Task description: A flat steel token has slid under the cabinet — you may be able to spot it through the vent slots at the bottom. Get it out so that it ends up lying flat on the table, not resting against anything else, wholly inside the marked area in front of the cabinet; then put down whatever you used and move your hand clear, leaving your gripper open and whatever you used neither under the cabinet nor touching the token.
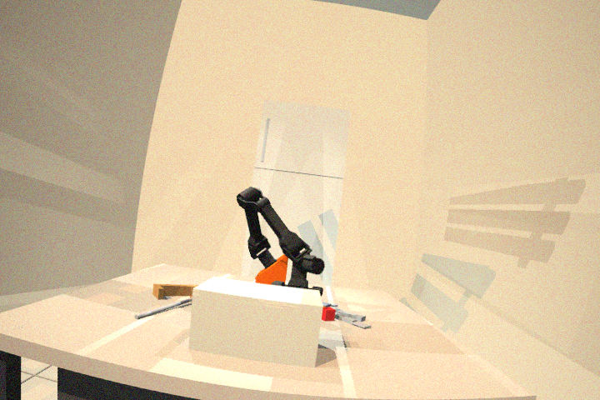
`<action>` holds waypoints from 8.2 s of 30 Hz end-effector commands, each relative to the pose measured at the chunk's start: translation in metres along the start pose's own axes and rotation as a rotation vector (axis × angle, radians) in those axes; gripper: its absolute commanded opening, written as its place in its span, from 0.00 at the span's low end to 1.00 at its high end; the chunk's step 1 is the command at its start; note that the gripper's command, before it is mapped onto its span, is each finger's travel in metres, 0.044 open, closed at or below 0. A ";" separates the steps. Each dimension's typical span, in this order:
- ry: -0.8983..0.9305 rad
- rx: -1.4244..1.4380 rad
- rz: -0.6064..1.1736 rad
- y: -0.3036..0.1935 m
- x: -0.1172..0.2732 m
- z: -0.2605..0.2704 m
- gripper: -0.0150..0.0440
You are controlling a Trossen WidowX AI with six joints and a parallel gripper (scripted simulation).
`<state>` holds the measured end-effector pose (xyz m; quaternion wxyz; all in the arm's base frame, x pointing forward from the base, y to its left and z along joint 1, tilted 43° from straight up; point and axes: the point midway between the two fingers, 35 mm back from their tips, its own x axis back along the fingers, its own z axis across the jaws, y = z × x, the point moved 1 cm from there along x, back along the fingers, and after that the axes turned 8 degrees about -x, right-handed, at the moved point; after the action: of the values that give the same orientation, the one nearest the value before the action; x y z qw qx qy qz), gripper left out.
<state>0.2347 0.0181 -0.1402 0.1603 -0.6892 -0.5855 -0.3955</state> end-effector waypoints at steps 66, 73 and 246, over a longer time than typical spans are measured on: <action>-0.002 -0.088 0.007 0.003 0.003 0.046 0.48; -0.001 -0.088 0.006 0.003 0.003 0.046 0.59; -0.001 -0.092 -0.002 0.157 0.001 0.058 0.25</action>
<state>0.3969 0.0186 -0.1392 0.1278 -0.6961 -0.5671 -0.4214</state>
